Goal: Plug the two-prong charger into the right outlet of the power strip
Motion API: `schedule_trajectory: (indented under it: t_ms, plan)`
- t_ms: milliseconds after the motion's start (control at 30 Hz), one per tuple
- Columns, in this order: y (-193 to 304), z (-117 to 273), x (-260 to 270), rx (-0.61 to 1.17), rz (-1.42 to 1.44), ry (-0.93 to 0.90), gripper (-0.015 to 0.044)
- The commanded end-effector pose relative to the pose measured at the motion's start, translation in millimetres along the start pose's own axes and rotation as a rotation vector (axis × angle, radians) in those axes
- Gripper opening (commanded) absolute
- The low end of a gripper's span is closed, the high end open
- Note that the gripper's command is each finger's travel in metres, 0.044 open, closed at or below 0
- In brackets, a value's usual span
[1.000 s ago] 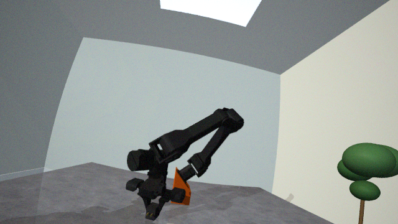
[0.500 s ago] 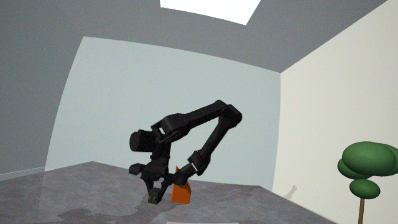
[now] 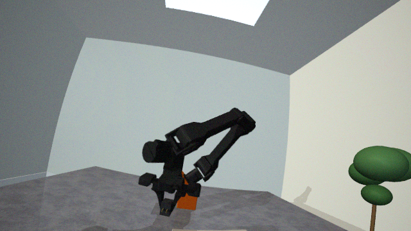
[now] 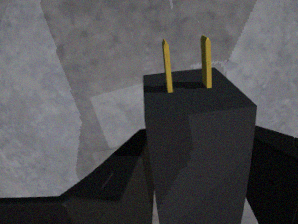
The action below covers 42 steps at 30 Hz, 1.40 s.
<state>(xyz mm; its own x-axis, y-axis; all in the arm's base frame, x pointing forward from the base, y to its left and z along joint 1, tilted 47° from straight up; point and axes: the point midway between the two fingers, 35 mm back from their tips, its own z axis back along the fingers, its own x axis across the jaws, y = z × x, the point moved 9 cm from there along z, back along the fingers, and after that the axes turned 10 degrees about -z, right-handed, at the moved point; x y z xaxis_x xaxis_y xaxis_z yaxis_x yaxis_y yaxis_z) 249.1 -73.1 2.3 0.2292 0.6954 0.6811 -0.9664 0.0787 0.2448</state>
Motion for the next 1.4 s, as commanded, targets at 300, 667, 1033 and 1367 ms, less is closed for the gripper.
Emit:
schedule_trajectory:
  t_ms: [300, 667, 1033, 1367]
  plan:
    - [-0.5, -10.1, 27.8, -0.009, 0.084, 0.006, 0.0]
    - [1.3, -19.9, 50.5, -0.01, 0.161, 0.007, 0.0]
    - [5.6, -30.1, 72.5, -0.008, 0.24, 0.001, 0.0]
    - [-2.6, -29.7, 78.0, -0.008, 0.247, 0.001, 0.0]
